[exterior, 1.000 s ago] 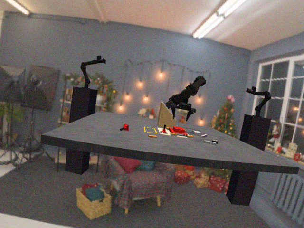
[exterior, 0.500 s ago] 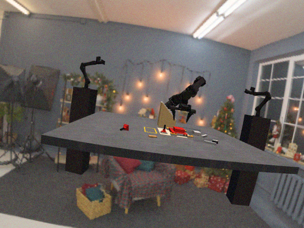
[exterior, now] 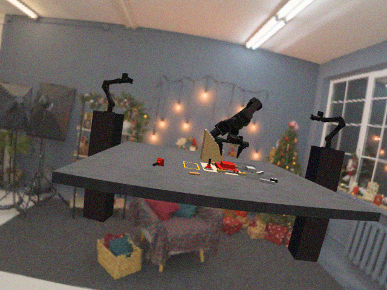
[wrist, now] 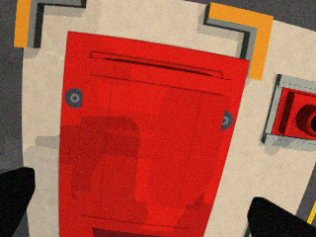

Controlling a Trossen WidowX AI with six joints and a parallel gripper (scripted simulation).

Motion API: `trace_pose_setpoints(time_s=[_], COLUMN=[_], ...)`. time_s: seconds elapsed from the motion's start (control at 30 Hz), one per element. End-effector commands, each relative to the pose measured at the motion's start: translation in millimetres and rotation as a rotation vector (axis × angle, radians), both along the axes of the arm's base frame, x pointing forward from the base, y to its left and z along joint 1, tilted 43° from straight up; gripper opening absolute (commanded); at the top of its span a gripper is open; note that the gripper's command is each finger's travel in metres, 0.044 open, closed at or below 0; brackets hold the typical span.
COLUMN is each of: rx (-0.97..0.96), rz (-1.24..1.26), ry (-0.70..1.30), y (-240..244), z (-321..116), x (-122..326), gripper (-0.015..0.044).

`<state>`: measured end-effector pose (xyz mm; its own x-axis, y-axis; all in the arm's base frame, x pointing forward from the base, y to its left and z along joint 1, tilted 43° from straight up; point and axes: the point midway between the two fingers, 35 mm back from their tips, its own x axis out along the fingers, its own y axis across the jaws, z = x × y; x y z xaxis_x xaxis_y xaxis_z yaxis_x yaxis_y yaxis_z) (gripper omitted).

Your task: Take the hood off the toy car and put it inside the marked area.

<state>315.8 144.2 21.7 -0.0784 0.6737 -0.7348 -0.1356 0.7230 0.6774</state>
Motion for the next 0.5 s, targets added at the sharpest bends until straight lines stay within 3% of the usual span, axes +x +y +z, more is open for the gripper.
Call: trace_pose_setpoints(time_s=[0.0,0.47], rx=[0.003,0.003], rz=[-0.002,-0.002], ry=[0.007,0.007], y=[3.0,11.9], z=[-3.1,-13.0], x=[-1.4,-2.3], gripper=[0.044,0.044])
